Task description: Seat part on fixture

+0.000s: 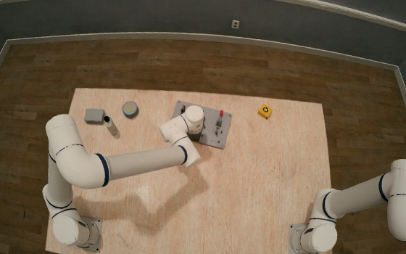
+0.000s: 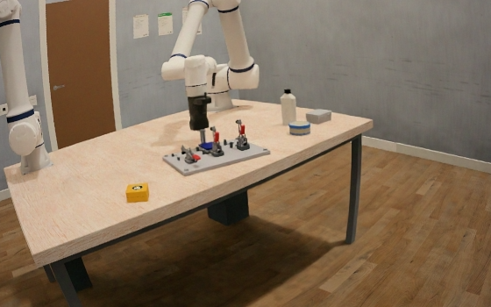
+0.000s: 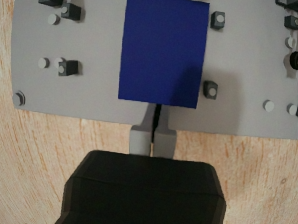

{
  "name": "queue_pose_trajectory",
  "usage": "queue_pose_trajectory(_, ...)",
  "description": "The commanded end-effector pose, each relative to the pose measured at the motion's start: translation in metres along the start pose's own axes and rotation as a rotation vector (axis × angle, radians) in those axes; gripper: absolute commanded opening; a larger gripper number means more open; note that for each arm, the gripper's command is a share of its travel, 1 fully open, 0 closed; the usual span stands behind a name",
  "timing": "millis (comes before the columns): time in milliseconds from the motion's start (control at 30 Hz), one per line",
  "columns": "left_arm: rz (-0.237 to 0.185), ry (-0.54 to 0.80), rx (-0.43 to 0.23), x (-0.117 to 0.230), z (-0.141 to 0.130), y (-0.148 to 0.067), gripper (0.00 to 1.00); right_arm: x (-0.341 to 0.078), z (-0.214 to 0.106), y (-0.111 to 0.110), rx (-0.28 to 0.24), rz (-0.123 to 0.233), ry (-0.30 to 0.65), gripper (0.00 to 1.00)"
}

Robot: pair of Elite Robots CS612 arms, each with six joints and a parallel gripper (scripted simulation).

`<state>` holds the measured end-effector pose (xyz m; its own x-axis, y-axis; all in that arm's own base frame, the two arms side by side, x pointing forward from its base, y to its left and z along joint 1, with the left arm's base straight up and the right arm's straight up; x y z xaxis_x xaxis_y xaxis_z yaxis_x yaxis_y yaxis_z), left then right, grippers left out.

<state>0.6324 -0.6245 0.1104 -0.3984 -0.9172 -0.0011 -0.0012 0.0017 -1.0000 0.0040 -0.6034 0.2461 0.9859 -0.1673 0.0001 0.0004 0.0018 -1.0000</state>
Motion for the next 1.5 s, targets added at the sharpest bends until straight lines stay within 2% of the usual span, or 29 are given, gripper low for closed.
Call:
queue_pose_trajectory(0,-0.001,0.000,0.002,0.000,0.001,-0.001,0.00,0.000,-0.001,-0.001,-0.002,0.000,0.000,1.00)
queue_pose_trajectory(533,-0.001,0.000,0.002,0.000,0.000,-0.001,0.00,0.000,-0.001,-0.001,-0.002,0.000,0.000,1.00)
queue_pose_trajectory(1100,-0.001,0.000,0.002,0.004,-0.018,-0.001,0.00,0.000,-0.001,-0.001,-0.002,0.000,0.000,1.00)
queue_pose_trajectory(1467,-0.001,0.000,0.002,0.004,-0.019,-0.003,0.00,0.000,-0.001,-0.001,-0.002,0.000,0.000,1.00)
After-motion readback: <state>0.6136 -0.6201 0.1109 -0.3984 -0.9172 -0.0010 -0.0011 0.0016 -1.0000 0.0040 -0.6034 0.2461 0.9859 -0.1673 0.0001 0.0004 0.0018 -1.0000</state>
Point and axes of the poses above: on each arm, the point where the finger pads meet when closed, its own y axis out along the fingers, its own x axis across the jaws, z = x × y, the point moved 7 cm from there along -y, back along the fingers, and after that the axes turned 10 degrees about y, right-handed, at the moved point
